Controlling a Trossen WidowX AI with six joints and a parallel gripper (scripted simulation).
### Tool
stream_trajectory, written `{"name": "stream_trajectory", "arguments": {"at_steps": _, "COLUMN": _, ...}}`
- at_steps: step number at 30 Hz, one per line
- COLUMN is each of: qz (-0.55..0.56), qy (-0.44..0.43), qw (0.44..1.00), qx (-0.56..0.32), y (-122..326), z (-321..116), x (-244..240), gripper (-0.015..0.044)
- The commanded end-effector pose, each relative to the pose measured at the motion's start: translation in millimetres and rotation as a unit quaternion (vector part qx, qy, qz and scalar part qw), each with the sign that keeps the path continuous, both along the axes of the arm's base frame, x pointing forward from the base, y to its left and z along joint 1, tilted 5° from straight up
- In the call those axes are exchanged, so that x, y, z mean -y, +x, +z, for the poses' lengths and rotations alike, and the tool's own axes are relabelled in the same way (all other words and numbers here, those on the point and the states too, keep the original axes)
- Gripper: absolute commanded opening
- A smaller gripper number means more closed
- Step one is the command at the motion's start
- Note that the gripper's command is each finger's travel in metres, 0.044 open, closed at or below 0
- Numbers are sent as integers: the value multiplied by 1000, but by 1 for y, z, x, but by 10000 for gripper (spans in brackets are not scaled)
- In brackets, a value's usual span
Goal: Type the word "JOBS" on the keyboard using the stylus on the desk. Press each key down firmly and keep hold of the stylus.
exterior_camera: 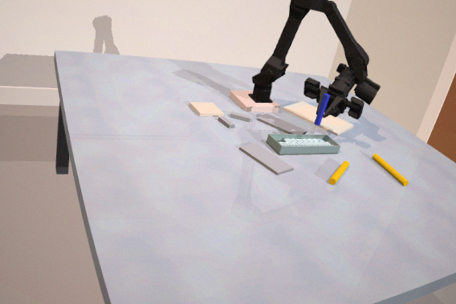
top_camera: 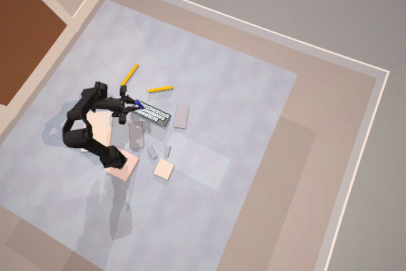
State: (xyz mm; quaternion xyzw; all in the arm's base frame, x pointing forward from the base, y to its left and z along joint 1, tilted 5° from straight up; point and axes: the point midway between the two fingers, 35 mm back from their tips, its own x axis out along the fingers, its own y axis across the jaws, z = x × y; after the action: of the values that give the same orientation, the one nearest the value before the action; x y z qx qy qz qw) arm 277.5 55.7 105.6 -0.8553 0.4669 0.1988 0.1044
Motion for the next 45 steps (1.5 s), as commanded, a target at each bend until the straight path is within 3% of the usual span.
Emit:
{"name": "stream_trajectory", "arguments": {"at_steps": 1, "qz": 0, "qy": -1, "qw": 1000, "qx": 8, "y": 1, "z": 2, "x": -4, "gripper": 0}}
{"name": "stream_trajectory", "arguments": {"at_steps": 20, "qz": 0, "qy": -1, "qw": 1000, "qx": 8, "y": 2, "z": -16, "x": -2, "gripper": 0}}
{"name": "stream_trajectory", "arguments": {"at_steps": 23, "qz": 0, "qy": -1, "qw": 1000, "qx": 8, "y": 3, "z": -17, "x": -1, "gripper": 79}}
{"name": "stream_trajectory", "arguments": {"at_steps": 24, "qz": 0, "qy": -1, "qw": 1000, "qx": 8, "y": 3, "z": -17, "x": -1, "gripper": 81}}
{"name": "stream_trajectory", "arguments": {"at_steps": 45, "qz": 0, "qy": -1, "qw": 1000, "qx": 8, "y": 4, "z": -28, "x": 0, "gripper": 81}}
